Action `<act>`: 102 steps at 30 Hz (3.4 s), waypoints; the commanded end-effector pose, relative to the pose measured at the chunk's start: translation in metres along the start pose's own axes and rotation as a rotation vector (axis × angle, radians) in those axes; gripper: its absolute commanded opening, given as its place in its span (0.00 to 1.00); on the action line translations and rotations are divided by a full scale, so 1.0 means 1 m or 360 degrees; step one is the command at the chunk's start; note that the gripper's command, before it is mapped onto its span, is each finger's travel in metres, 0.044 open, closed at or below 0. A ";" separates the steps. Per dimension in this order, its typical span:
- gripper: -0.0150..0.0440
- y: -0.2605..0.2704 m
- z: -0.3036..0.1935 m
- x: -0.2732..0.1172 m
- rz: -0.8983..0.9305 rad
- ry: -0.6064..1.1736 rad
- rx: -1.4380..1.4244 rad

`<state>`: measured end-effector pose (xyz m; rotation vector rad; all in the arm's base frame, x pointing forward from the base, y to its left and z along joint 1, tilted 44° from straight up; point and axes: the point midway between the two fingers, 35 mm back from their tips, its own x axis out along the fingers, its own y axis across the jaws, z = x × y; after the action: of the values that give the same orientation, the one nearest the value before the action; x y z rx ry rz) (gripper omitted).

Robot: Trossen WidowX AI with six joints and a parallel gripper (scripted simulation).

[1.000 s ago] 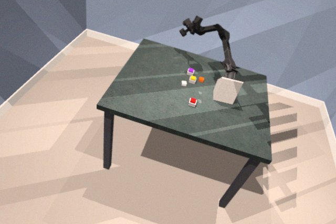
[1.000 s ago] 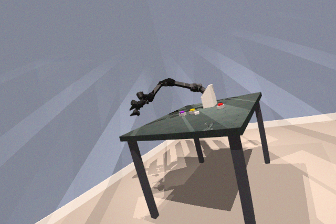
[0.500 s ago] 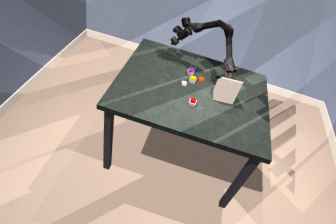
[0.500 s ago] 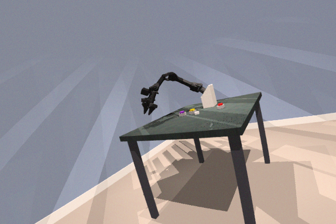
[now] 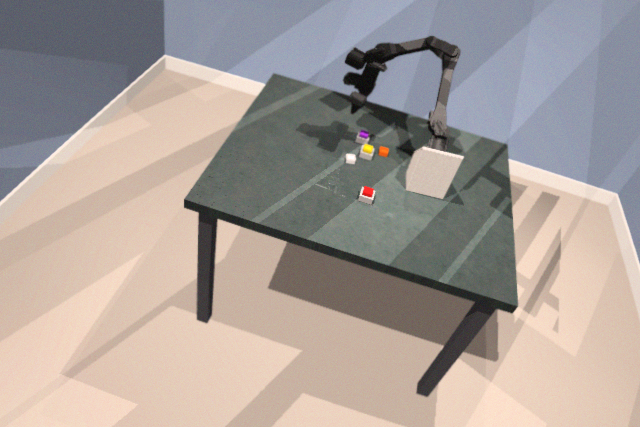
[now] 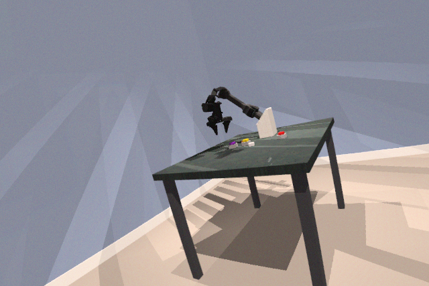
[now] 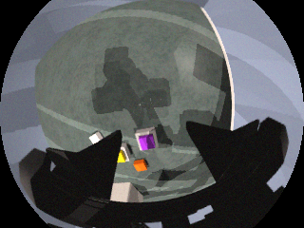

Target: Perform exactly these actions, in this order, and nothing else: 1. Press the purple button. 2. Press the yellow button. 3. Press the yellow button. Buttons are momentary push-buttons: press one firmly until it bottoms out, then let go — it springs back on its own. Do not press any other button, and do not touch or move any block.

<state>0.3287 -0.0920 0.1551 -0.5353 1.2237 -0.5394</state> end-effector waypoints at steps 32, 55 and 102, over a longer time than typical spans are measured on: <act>0.29 0.018 -0.068 0.045 -0.0053 0.0203 -0.0156; 0.29 0.017 -0.071 0.073 -0.0054 0.0204 -0.0156; 0.29 0.032 -0.063 -0.015 -0.0042 0.0205 -0.0156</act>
<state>0.2703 -0.0722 0.1325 -0.6049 1.3697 -0.5433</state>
